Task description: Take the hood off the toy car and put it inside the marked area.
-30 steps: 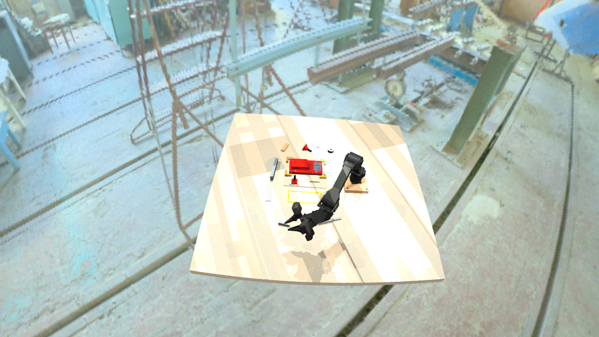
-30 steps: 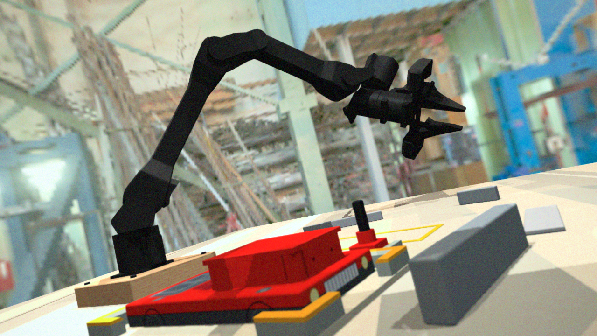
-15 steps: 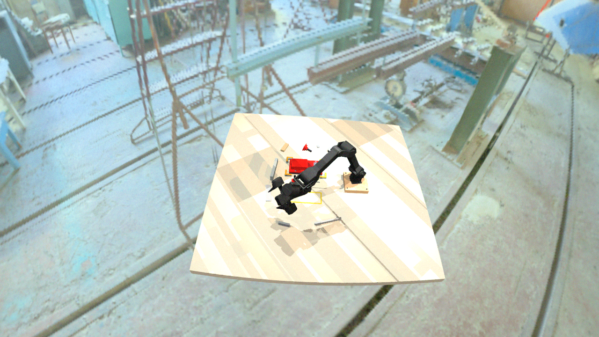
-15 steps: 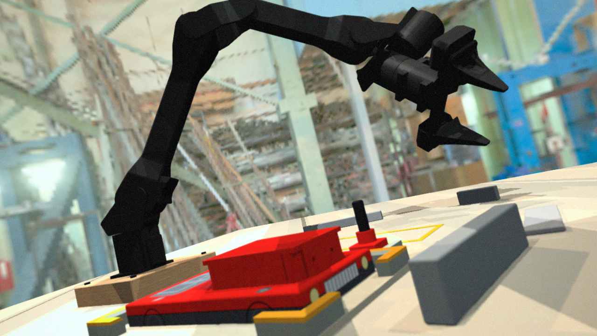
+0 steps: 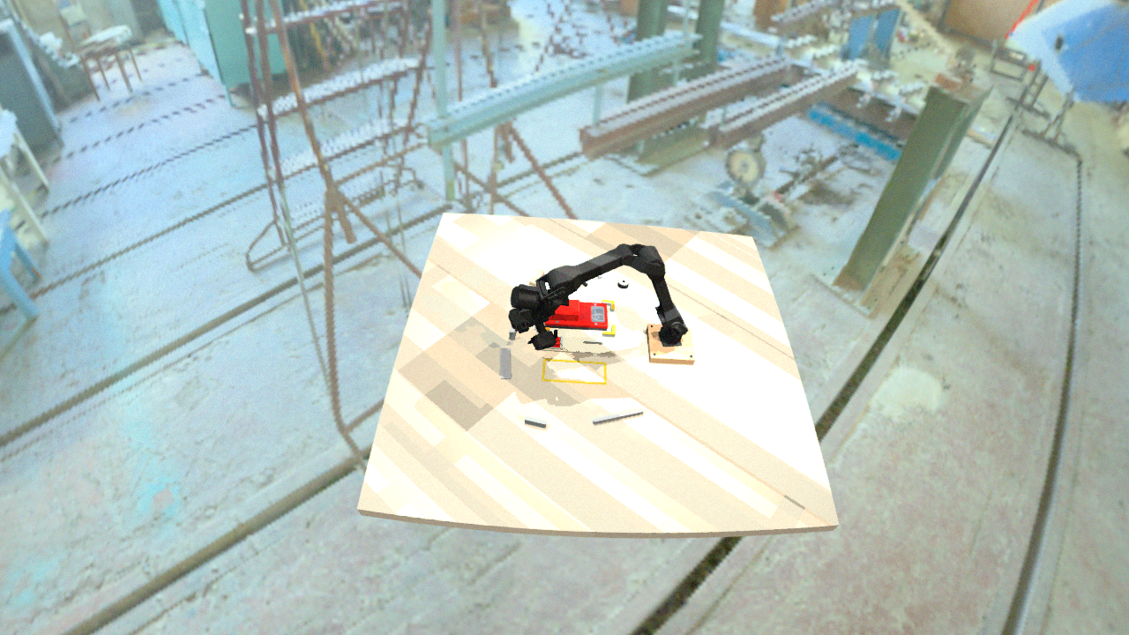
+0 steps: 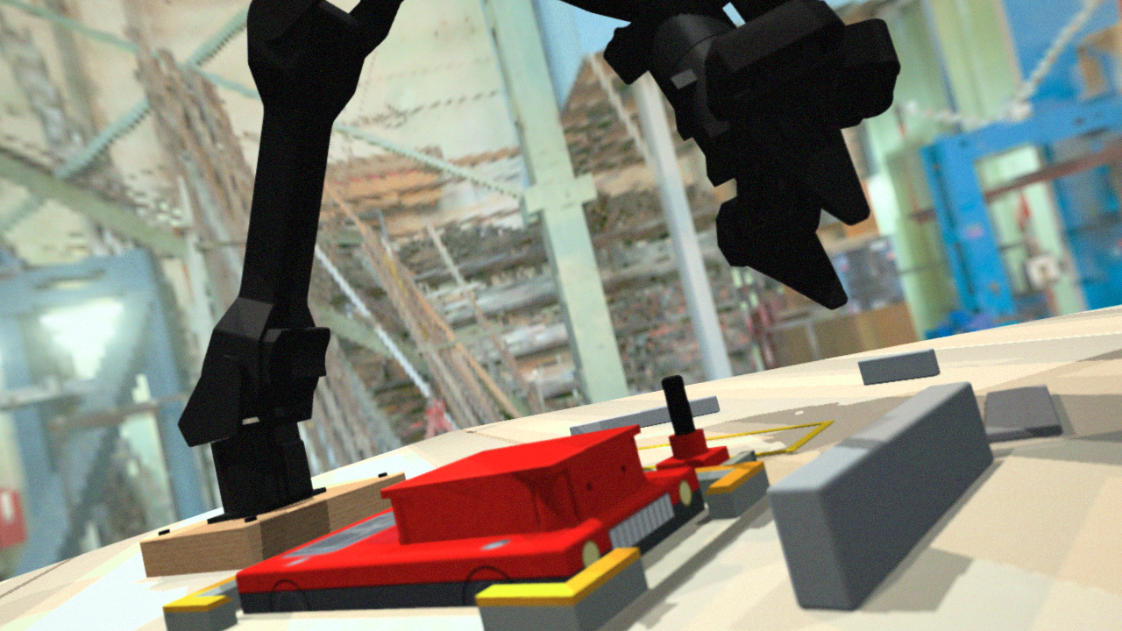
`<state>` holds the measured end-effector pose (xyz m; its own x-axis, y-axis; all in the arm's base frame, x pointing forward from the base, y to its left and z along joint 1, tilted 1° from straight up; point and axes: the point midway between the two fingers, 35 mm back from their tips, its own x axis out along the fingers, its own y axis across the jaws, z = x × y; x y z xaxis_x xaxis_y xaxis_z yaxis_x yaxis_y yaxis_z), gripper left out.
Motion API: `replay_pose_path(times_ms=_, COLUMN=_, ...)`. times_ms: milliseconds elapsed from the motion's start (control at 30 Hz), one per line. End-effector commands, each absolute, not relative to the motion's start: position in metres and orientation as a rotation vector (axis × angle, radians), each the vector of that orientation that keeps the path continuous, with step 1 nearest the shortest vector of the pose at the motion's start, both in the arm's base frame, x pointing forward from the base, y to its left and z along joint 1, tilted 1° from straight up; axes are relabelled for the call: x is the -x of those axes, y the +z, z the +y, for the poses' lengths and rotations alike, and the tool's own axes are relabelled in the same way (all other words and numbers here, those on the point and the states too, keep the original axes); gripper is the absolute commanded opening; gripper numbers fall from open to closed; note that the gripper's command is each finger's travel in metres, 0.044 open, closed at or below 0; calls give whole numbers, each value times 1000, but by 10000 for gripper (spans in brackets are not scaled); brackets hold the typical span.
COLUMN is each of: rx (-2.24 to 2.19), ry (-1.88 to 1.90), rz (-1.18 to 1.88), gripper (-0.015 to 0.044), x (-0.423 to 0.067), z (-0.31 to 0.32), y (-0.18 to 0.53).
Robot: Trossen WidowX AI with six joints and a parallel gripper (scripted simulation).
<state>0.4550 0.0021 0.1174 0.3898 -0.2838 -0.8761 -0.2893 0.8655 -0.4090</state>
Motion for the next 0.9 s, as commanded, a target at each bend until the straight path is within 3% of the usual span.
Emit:
replay_pose_path(times_ms=0, rx=437, ry=-20, rz=1280, gripper=440, x=-433, z=-39, y=116)
replay_pose_path(times_ms=433, rx=-108, ry=-103, rz=1532, gripper=440, x=-327, z=-144, y=120)
replay_pose_path(times_ms=867, rx=-116, ry=-104, rz=1534, gripper=440, x=-326, z=-145, y=116)
